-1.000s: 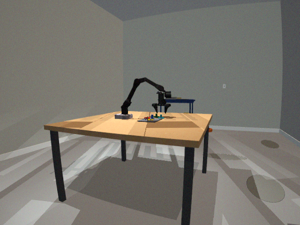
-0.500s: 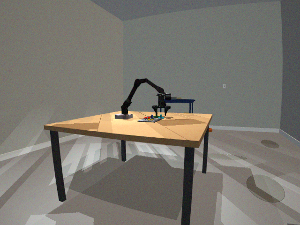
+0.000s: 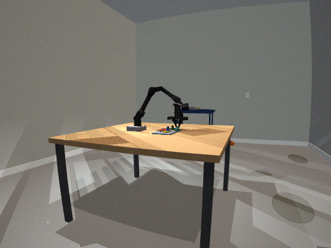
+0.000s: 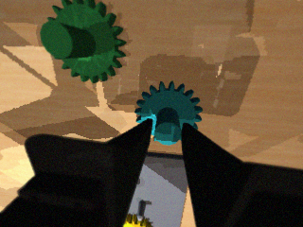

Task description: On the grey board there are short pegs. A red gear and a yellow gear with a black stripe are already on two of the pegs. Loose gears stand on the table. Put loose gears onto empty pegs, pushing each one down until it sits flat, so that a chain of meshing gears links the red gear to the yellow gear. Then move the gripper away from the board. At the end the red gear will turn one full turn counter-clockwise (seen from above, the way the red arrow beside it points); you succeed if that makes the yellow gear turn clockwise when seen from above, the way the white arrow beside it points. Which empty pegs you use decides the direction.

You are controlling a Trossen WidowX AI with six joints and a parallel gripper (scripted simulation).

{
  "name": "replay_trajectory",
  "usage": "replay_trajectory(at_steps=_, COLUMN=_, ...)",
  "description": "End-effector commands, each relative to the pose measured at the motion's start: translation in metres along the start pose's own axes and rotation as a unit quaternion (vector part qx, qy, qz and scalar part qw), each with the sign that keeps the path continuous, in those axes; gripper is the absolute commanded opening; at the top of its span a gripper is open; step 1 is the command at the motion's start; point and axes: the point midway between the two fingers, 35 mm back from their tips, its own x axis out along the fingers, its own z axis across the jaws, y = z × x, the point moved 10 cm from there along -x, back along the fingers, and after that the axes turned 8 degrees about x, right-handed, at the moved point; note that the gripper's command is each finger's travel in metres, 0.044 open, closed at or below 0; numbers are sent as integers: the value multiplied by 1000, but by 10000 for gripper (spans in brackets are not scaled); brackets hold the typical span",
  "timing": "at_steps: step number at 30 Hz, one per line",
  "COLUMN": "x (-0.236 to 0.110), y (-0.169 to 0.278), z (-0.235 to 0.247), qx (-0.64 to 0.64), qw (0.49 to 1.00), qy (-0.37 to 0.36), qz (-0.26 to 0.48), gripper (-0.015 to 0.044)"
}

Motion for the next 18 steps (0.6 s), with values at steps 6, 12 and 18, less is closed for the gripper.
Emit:
replay_trajectory(at_steps=6, x=0, y=0, z=0, qx=-1, qw=1000, qy=2, qz=1, gripper=26)
replay_trajectory(at_steps=12, x=-7, y=-1, z=-2, qx=-1, qw=1000, qy=2, qz=1, gripper=0)
replay_trajectory(at_steps=18, x=-20, y=-2, z=-4, qx=-1, qw=1000, qy=2, qz=1, gripper=0)
